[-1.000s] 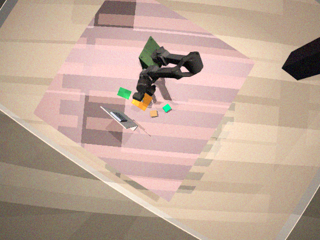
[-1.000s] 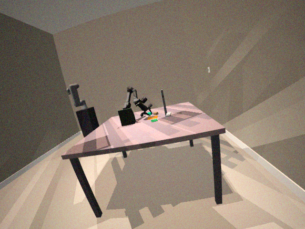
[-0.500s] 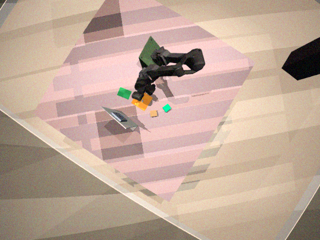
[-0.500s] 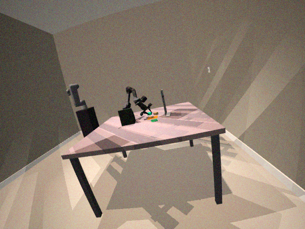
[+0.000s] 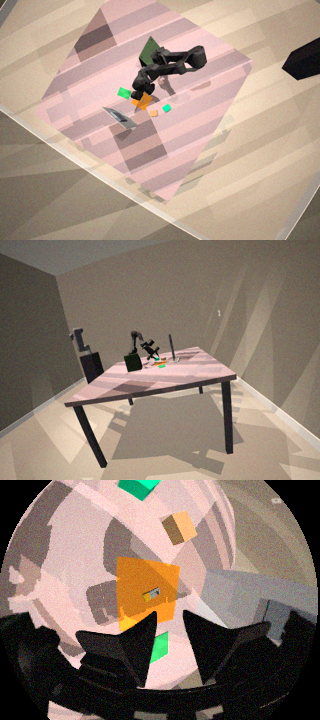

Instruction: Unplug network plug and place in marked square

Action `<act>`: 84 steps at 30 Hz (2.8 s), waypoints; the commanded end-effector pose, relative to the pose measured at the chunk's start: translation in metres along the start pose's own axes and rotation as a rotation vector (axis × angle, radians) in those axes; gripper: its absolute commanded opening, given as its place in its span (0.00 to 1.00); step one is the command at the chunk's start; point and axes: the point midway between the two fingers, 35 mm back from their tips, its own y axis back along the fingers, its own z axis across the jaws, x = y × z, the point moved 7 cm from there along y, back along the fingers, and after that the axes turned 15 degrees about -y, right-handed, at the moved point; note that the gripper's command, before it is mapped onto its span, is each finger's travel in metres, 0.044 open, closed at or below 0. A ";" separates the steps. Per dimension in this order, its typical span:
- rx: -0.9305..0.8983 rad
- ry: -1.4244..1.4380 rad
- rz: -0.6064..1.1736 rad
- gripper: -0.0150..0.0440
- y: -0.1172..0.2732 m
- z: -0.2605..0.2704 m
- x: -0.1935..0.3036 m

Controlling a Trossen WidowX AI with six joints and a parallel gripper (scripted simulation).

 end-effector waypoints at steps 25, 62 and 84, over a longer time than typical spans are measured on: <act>0.000 0.009 -0.003 0.52 0.025 -0.016 -0.004; 0.001 -0.001 -0.001 0.52 0.063 -0.038 -0.010; 0.001 0.005 0.000 0.52 0.118 -0.074 -0.019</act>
